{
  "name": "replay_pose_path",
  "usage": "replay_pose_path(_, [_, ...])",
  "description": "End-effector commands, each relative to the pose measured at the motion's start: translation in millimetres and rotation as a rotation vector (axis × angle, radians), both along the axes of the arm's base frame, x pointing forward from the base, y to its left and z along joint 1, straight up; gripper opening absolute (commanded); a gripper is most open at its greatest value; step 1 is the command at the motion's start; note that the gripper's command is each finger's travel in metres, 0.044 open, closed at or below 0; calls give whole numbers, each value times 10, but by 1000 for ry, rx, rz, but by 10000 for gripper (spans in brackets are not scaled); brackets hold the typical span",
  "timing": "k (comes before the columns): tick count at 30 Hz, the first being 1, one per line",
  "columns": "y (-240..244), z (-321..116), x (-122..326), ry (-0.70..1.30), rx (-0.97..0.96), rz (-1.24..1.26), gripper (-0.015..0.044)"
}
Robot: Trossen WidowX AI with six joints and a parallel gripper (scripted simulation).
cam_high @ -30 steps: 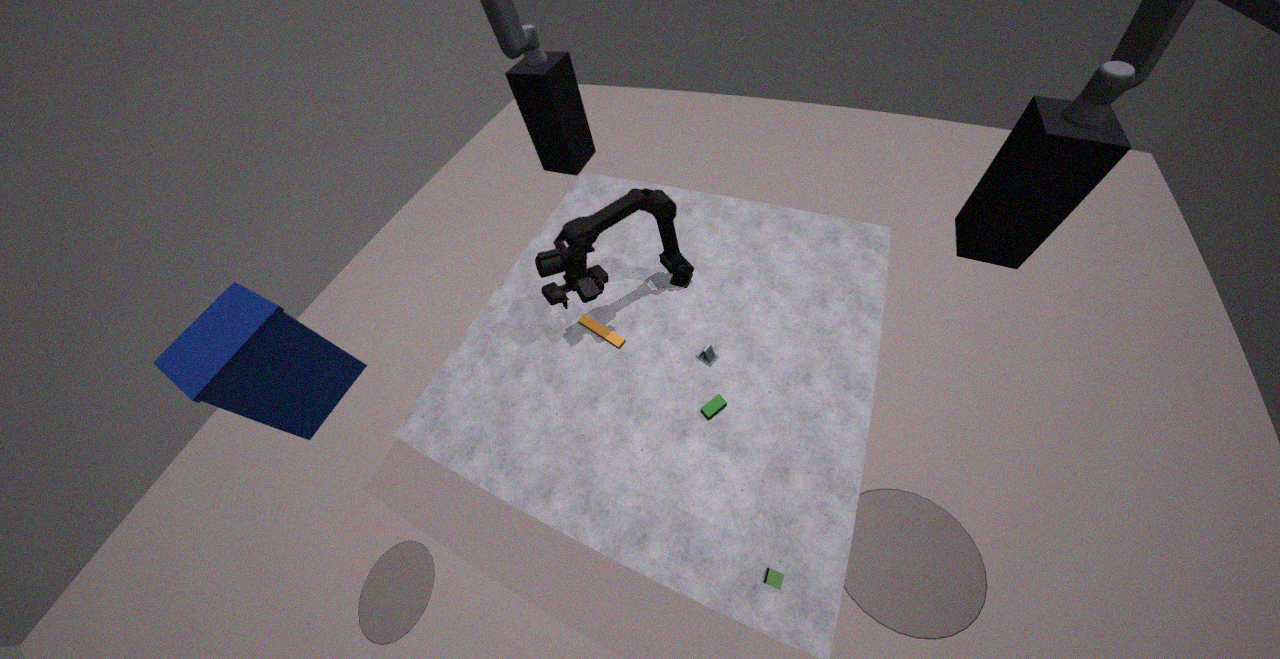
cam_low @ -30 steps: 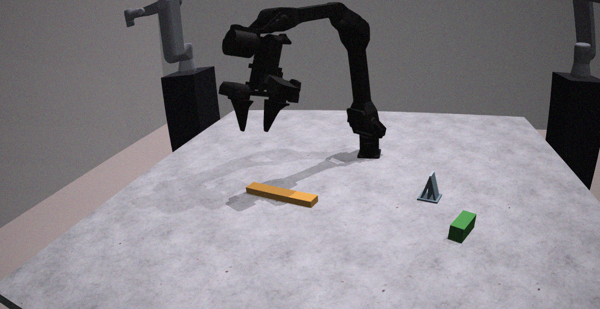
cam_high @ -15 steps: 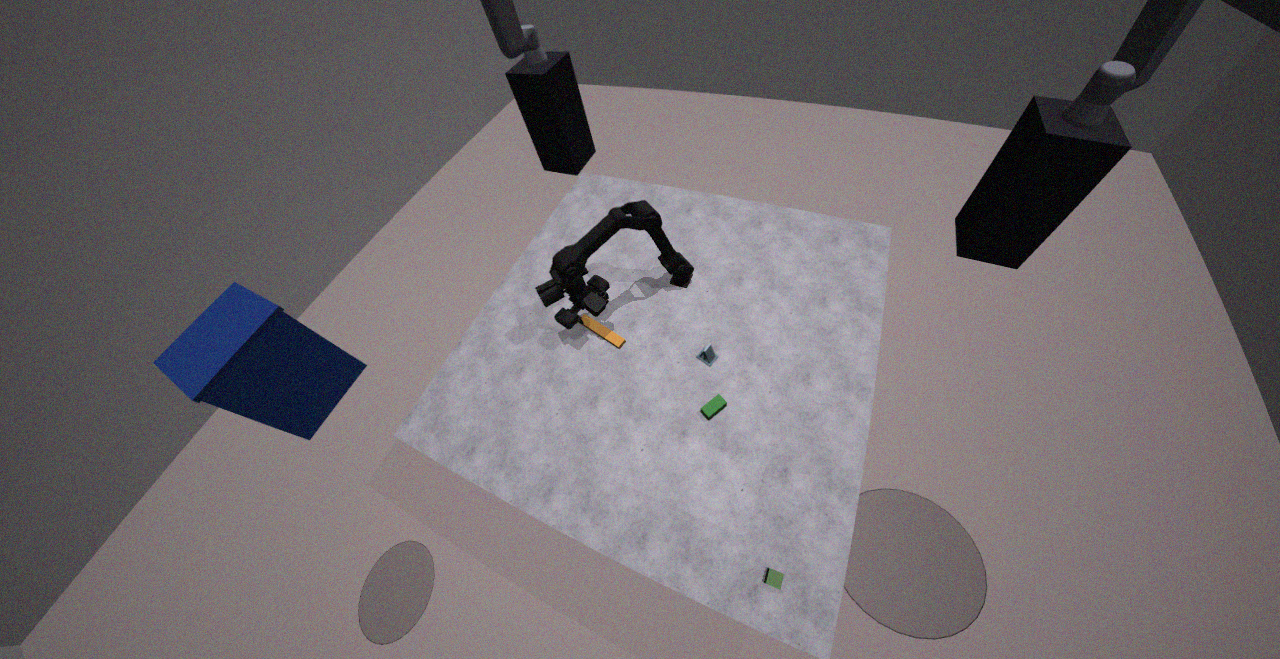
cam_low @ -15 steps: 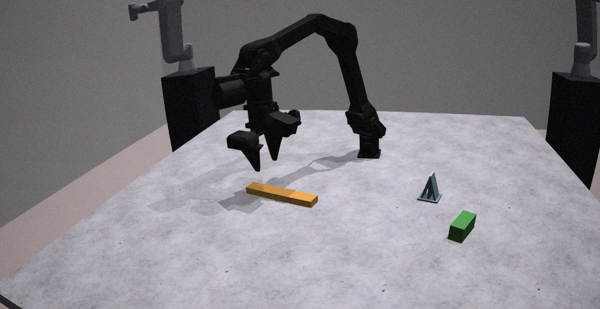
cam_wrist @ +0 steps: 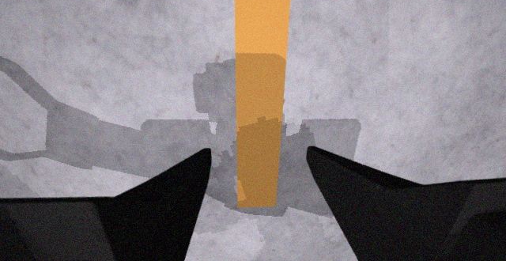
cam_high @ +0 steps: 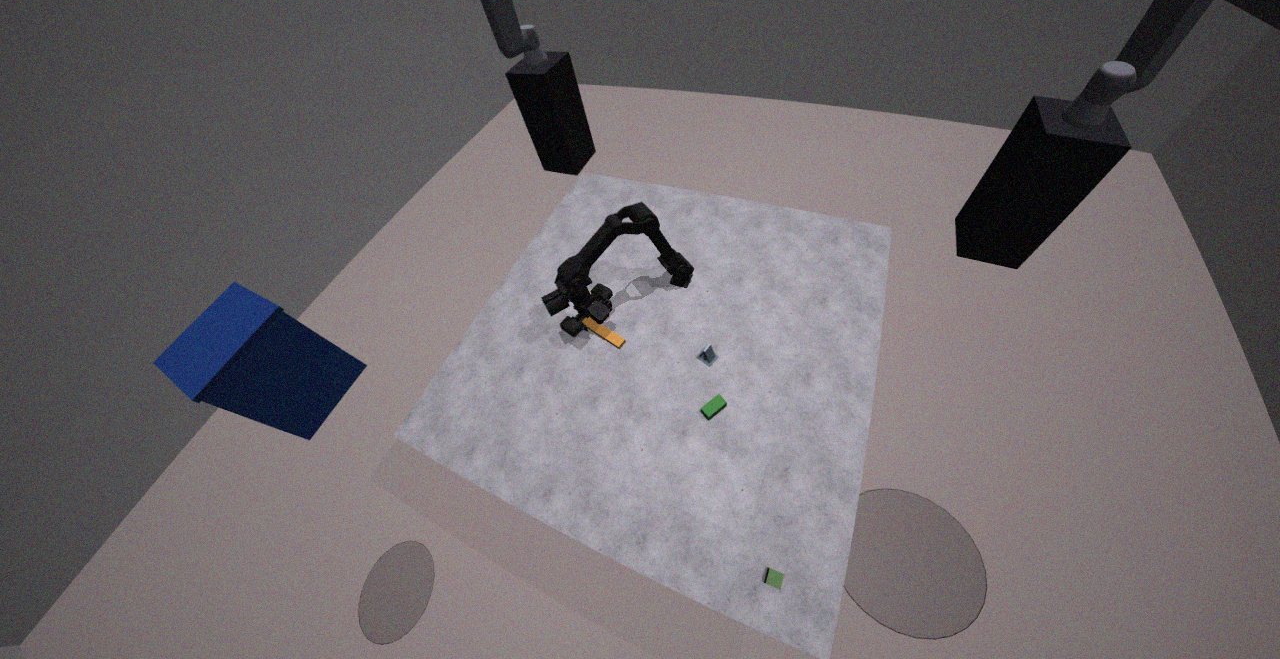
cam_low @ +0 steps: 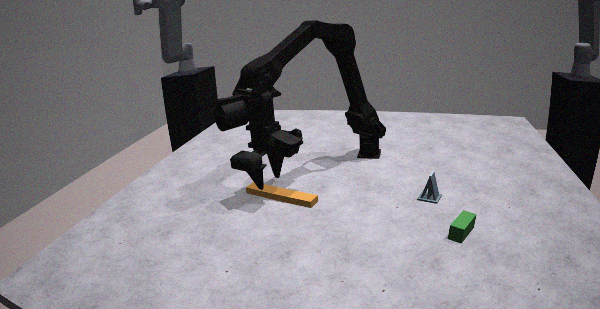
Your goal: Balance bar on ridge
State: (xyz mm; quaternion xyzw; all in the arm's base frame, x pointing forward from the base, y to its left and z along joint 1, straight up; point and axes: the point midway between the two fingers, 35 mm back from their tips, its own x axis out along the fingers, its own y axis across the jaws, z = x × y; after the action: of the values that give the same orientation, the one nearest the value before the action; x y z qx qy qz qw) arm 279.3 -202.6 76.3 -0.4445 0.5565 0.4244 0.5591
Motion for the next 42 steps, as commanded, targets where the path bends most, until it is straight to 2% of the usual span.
replay_pose_path(1, [3,-34,4,-5,2,3,315])
replay_pose_path(16, [0,-263,9,-5,2,3,315])
replay_pose_path(30, [0,-266,9,-5,2,3,315])
replay_pose_path(36, [-6,-257,8,-3,-2,0,157])
replay_pose_path(42, [-6,-257,8,-3,-2,0,117])
